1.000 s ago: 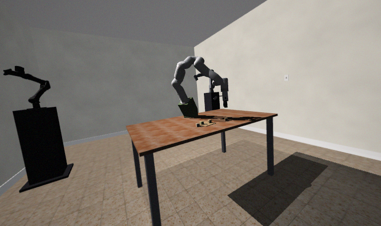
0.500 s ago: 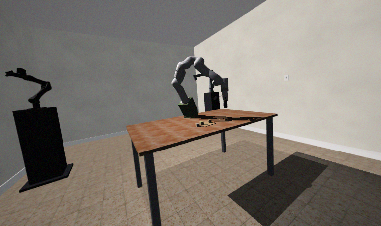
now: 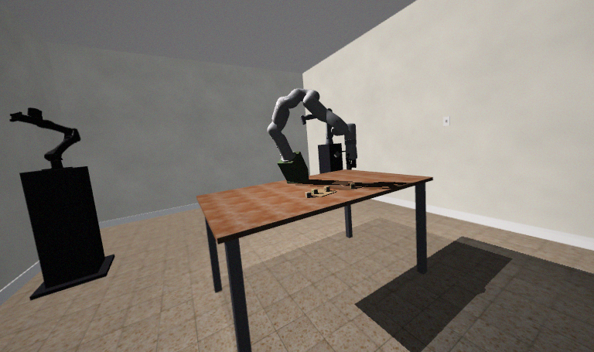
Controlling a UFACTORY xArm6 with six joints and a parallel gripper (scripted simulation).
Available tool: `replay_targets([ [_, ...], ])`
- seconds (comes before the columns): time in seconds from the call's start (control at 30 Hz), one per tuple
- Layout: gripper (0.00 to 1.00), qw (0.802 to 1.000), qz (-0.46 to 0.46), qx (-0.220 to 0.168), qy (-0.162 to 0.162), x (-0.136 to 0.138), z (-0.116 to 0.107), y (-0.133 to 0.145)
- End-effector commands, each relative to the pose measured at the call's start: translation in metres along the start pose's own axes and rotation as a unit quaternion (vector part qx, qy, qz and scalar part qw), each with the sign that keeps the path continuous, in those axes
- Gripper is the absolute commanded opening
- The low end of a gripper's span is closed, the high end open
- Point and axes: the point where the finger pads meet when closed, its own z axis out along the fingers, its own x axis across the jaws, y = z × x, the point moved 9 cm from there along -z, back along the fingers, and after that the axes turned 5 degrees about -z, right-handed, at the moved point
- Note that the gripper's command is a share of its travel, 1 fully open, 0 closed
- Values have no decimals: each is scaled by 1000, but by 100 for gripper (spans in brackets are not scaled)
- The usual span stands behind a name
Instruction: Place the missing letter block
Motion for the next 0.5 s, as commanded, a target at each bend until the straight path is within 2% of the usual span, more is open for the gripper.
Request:
replay_targets([
  [0.0,100,998,70,-6,-3,0,2,1],
  [0.37,100,972,234,-6,-2,0,12,1],
  [0.43,100,972,234,-6,-2,0,12,1],
  [0.47,100,962,272,-6,-2,0,14,1],
])
